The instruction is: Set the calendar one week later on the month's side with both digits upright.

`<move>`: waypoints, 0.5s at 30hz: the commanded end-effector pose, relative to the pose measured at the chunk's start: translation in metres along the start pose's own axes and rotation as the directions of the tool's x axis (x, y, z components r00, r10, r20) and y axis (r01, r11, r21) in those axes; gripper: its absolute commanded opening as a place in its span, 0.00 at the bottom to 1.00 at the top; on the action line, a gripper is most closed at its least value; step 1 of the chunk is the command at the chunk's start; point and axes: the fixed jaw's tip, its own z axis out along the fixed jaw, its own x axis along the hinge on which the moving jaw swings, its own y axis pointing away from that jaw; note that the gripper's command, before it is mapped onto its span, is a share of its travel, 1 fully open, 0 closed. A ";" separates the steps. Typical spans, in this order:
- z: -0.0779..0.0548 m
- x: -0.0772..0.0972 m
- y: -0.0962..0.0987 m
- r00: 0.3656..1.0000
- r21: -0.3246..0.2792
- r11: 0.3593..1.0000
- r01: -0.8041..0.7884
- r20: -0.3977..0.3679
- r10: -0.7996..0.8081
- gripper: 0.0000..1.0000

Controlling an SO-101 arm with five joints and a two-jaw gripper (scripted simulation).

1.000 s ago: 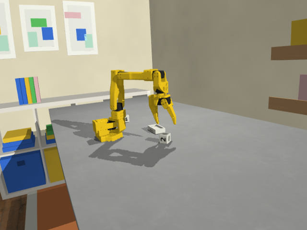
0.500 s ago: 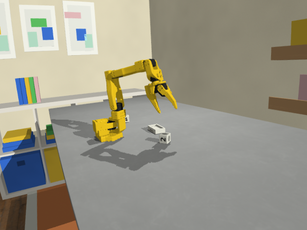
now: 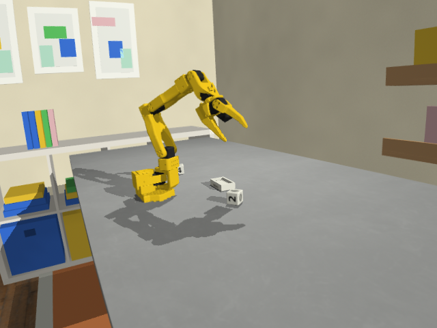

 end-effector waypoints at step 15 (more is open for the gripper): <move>-0.010 -0.008 -0.007 1.000 0.064 0.998 0.003 0.018 -0.004 0.35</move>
